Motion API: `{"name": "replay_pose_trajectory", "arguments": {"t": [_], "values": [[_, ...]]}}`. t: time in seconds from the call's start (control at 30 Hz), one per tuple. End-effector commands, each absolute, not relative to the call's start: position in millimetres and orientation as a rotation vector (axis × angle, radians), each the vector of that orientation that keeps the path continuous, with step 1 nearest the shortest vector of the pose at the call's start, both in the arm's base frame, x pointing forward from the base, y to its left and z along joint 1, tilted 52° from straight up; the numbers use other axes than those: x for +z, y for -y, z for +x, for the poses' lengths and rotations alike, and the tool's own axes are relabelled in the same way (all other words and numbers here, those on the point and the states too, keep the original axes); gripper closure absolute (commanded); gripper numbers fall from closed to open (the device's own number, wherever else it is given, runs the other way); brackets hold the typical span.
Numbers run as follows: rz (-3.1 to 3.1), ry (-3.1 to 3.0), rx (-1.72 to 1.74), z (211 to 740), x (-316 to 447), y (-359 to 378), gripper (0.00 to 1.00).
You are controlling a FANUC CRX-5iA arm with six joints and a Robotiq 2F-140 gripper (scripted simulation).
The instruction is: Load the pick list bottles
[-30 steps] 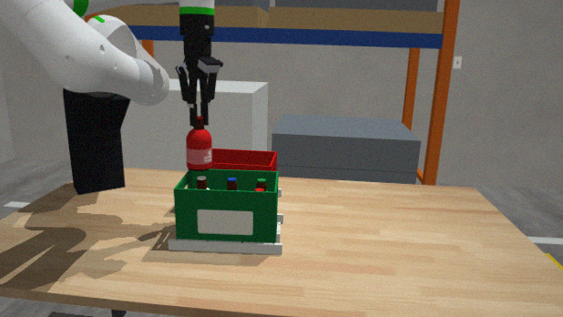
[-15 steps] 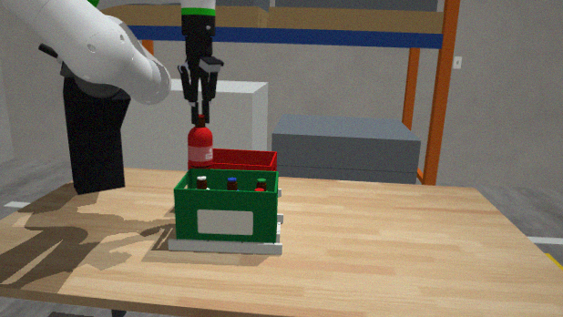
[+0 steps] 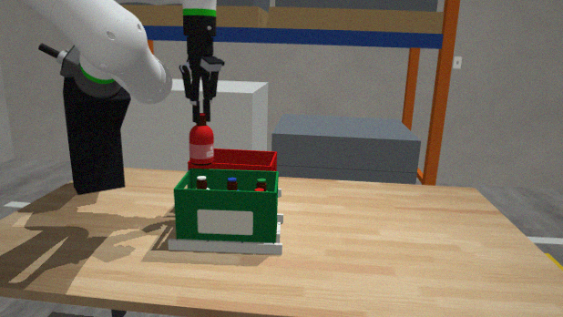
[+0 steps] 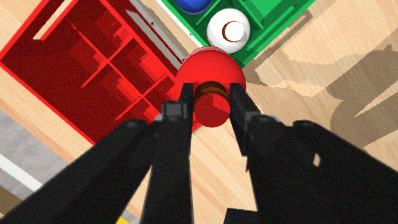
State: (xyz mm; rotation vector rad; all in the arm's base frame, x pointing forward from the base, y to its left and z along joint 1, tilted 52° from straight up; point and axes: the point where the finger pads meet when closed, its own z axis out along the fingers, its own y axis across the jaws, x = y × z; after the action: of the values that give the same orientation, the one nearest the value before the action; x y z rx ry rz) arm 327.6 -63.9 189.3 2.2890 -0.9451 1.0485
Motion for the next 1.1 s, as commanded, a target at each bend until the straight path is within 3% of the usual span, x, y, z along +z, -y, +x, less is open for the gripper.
{"name": "replay_pose_trajectory", "arguments": {"t": [0.0,1.07], "values": [[2.289,0.945,1.05,328.4,186.3,59.7,0.9],[2.289,0.945,1.05,334.6,148.7,18.6,0.9]]}}
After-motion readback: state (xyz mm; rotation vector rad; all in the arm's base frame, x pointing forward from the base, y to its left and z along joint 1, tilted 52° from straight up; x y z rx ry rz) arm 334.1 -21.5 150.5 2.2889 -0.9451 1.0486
